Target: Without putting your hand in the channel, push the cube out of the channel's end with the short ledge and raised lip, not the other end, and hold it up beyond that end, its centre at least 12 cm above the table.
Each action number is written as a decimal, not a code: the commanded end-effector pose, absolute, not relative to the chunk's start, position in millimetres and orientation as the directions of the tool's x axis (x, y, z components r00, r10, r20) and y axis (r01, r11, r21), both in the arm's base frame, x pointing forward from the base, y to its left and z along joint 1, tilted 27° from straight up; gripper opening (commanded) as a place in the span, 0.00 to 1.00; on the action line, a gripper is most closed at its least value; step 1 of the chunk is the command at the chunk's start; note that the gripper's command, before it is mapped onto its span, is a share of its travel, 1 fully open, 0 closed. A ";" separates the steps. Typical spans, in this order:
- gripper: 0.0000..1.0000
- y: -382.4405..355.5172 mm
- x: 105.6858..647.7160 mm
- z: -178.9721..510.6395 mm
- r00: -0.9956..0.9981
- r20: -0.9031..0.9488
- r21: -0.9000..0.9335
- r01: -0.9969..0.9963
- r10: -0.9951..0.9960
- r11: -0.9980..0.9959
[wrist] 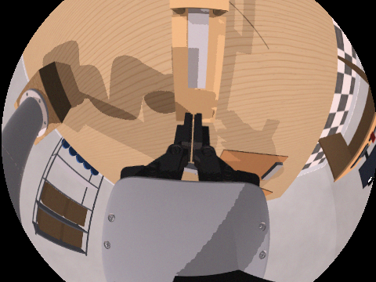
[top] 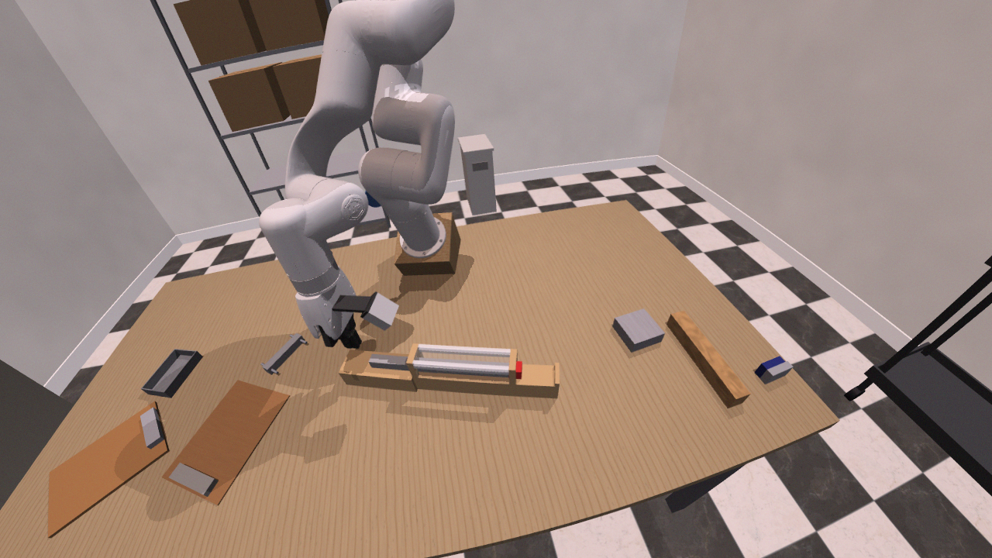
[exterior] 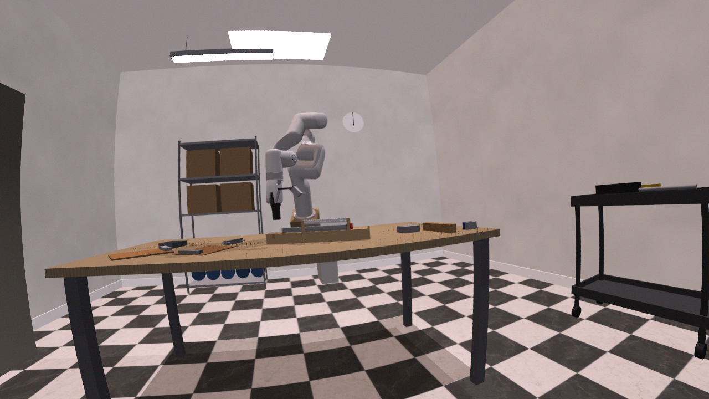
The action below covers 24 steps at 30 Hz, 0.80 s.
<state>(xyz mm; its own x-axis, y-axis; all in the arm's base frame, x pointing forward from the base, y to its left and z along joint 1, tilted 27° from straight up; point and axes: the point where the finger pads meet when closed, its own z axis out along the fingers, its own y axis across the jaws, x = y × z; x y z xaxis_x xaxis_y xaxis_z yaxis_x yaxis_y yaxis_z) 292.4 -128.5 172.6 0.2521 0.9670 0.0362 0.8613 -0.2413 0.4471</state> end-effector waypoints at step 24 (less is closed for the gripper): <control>0.00 -133.9 319.8 125.6 0.247 0.041 0.450 0.861 0.968 -0.238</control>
<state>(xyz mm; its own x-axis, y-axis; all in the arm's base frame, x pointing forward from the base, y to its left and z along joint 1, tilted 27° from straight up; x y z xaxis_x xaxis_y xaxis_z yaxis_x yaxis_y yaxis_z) 317.1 -133.1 126.7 0.2478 0.9680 0.0398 0.8626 -0.2391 0.4458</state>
